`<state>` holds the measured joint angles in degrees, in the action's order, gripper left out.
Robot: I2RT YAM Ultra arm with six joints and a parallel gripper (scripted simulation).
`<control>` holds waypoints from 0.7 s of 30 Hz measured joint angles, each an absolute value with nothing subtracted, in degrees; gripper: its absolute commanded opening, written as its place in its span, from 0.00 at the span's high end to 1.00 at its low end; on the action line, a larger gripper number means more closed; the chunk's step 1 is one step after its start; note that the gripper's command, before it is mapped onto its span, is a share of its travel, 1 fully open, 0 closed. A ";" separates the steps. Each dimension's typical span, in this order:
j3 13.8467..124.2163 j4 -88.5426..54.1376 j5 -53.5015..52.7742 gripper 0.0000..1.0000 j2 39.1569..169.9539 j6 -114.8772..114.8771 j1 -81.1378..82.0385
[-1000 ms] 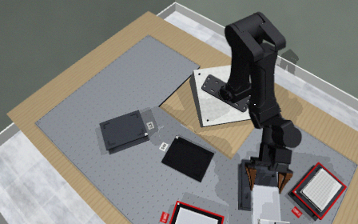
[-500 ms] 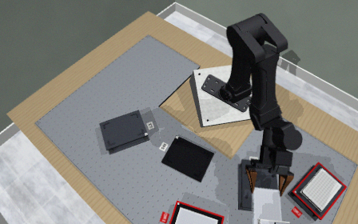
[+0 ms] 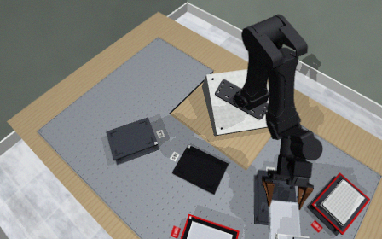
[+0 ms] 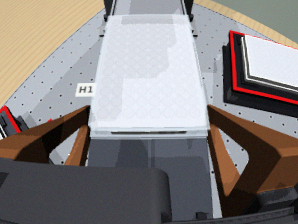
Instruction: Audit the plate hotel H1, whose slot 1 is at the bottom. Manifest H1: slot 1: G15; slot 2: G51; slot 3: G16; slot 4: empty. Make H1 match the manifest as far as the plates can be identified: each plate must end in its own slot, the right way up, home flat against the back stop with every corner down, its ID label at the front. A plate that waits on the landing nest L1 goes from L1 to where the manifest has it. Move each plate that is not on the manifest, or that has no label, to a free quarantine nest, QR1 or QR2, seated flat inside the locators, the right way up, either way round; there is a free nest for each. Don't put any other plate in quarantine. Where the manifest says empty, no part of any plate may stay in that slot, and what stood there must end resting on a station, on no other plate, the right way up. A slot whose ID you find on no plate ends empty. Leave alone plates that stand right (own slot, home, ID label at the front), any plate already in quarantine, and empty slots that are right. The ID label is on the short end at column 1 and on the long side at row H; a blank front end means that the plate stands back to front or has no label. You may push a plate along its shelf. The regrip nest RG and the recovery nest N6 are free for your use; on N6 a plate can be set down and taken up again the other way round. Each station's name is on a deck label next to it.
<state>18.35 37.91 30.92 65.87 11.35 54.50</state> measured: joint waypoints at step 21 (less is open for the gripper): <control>19.68 38.85 29.26 0.14 68.53 11.05 52.80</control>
<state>19.68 38.85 29.26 68.53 11.05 52.80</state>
